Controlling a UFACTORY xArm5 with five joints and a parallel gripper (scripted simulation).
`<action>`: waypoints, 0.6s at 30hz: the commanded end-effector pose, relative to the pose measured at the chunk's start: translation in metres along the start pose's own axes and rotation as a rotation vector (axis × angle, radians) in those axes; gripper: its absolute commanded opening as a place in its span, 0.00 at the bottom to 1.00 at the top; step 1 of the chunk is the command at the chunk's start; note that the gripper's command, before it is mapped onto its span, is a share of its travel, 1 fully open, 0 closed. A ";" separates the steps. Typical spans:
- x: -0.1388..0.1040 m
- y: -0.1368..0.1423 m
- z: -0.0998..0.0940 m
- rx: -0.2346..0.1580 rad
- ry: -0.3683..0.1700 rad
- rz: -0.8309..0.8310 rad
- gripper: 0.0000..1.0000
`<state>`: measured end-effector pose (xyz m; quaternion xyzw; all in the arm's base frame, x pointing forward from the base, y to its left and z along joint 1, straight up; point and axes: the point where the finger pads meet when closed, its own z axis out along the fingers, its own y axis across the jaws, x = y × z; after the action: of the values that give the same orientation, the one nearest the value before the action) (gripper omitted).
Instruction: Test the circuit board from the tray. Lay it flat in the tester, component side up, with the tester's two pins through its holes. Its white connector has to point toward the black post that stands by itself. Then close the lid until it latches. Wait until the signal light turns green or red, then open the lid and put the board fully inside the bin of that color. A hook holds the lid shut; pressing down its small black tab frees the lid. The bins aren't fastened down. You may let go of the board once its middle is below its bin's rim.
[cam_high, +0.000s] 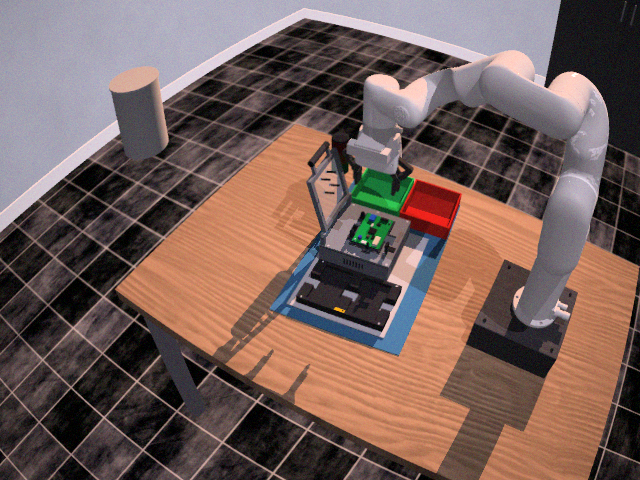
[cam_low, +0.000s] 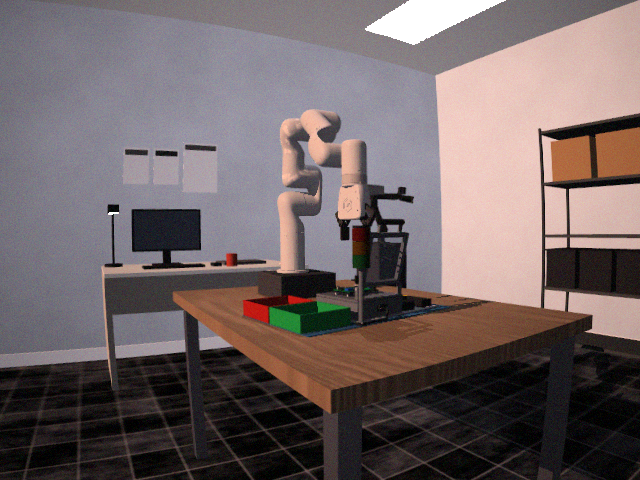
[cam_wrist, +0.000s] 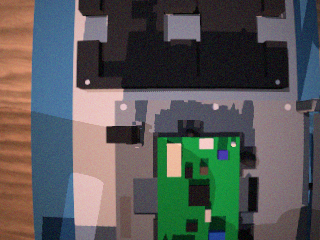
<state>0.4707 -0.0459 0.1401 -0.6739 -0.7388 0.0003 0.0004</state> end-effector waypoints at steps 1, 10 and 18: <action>0.000 0.001 -0.044 -0.004 -0.001 0.000 1.00; 0.000 0.001 -0.096 -0.004 -0.001 0.000 1.00; 0.000 0.001 -0.109 -0.004 -0.001 0.000 1.00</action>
<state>0.4707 -0.0459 0.2431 -0.6739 -0.7388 0.0003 0.0004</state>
